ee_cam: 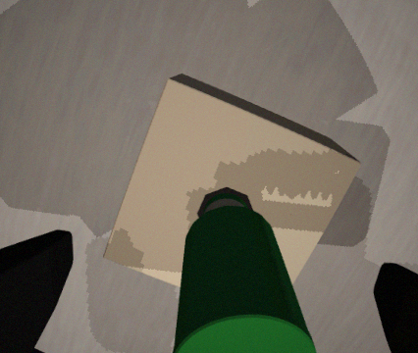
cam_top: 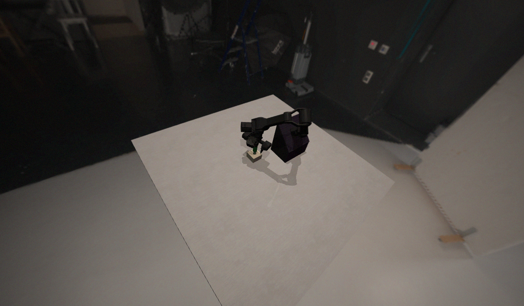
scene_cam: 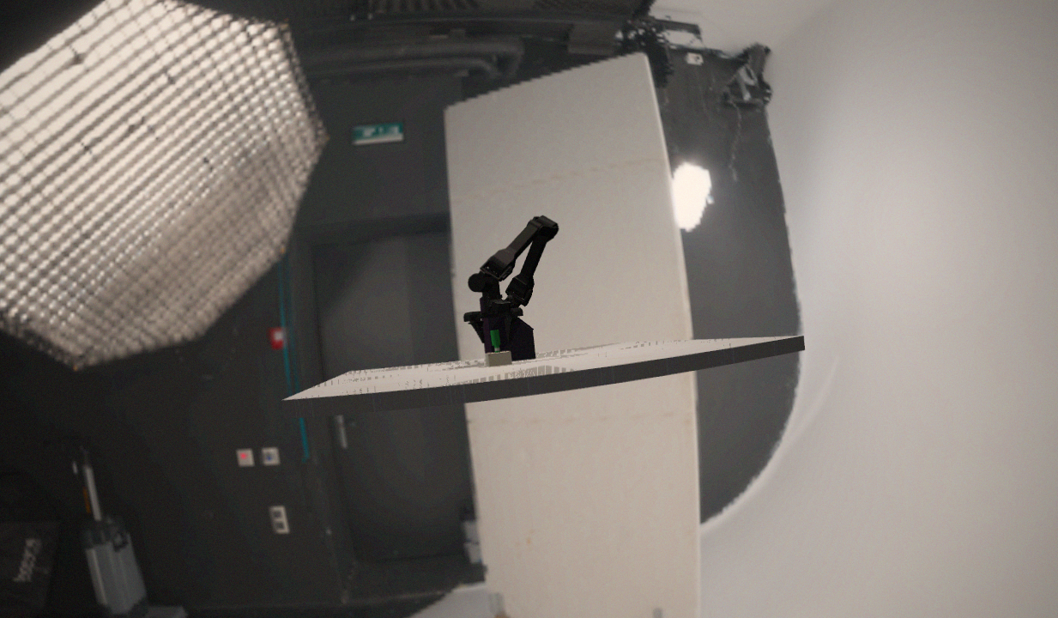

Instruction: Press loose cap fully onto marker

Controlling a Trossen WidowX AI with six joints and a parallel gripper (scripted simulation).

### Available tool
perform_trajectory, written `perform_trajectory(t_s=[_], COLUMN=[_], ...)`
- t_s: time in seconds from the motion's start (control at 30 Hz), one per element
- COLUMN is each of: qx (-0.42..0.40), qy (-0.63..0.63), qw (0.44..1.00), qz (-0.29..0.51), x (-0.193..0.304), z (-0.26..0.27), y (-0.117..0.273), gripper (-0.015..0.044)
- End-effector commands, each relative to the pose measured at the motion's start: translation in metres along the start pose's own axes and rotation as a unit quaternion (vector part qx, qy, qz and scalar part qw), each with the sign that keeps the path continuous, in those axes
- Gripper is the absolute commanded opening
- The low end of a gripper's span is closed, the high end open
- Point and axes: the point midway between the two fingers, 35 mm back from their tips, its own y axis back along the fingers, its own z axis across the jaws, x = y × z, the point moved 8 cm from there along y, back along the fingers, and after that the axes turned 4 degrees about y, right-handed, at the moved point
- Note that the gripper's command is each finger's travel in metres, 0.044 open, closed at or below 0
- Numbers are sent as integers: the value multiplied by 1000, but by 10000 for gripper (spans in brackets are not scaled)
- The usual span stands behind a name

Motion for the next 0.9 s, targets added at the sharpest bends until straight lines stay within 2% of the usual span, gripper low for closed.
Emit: perform_trajectory(t_s=[0.0, 0.13, 0.3, 0.7, 0.87], qx=[15, 15, 6, 5, 5], qy=[9, 9, -138, -147, -147], qw=[1000, 1000, 990, 989, 989], qz=[-7, -7, -1, -1, -1], x=[-3, -3, 2, 2, 2], z=[-3, -3, -2, -2, -2], y=[41, 41, 66, 67, 67], gripper=[440, 440, 309, 0, 0])
